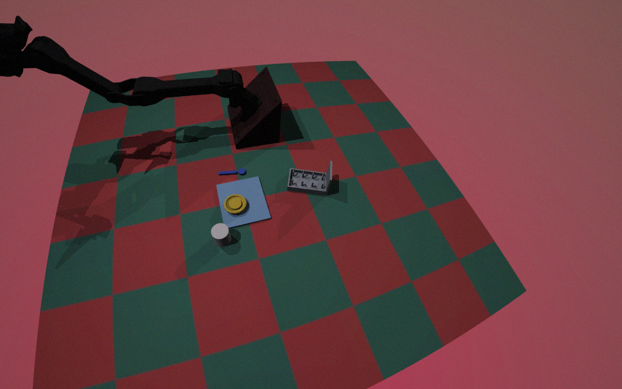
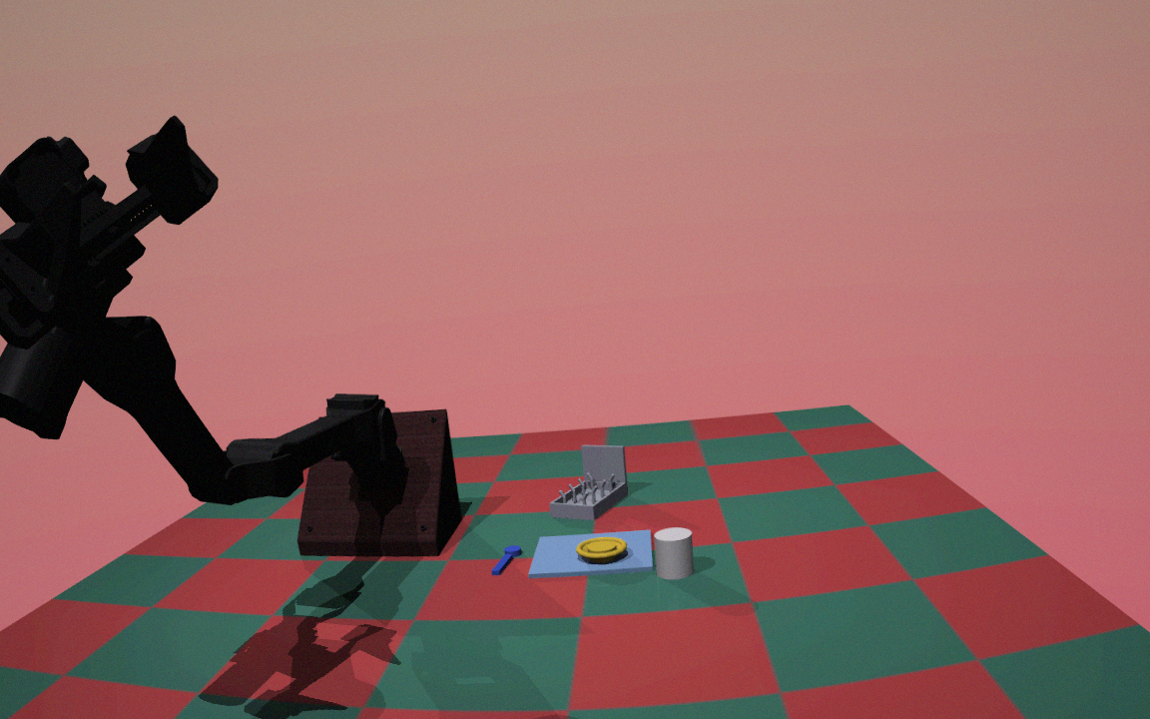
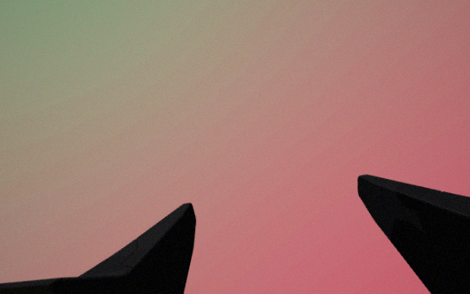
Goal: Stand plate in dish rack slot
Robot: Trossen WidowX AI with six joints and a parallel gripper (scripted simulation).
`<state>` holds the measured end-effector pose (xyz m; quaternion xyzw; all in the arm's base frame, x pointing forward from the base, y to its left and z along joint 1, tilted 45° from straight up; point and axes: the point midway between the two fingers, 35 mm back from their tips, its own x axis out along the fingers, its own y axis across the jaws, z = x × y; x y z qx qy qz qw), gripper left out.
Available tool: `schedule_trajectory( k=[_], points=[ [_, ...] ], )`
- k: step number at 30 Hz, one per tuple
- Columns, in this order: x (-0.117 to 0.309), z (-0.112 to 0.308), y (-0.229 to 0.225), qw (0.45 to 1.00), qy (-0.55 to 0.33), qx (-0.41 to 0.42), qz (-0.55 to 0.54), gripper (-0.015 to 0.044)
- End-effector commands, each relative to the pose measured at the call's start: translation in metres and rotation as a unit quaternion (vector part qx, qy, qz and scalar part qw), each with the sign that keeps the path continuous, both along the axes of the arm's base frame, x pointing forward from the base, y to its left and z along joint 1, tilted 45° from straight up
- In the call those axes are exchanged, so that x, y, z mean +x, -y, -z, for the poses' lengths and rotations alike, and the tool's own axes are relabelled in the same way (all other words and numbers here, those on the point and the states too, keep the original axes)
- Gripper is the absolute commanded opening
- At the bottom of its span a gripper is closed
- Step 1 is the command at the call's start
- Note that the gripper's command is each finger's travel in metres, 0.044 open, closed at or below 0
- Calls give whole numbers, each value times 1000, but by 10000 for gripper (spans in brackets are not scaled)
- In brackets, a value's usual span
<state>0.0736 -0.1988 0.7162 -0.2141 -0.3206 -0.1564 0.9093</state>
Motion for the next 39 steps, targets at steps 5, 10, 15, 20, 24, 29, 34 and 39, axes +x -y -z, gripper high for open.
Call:
schedule_trajectory(
  k=[5,10,15,20,24,29,34,39],
  points=[
    [-2,-6,-13,999,28,8,-19,400],
    [1,-12,-63,999,17,-27,-21,400],
    [7,-13,-104,998,4,-67,-2,400],
    [19,-9,-140,995,-14,-94,0,400],
    [33,-2,-172,993,-36,-114,2,400],
    [57,11,-210,988,-68,-136,6,400],
    [84,31,-243,982,-107,-154,10,400],
    [116,55,-269,974,-150,-167,16,400]
  ],
)
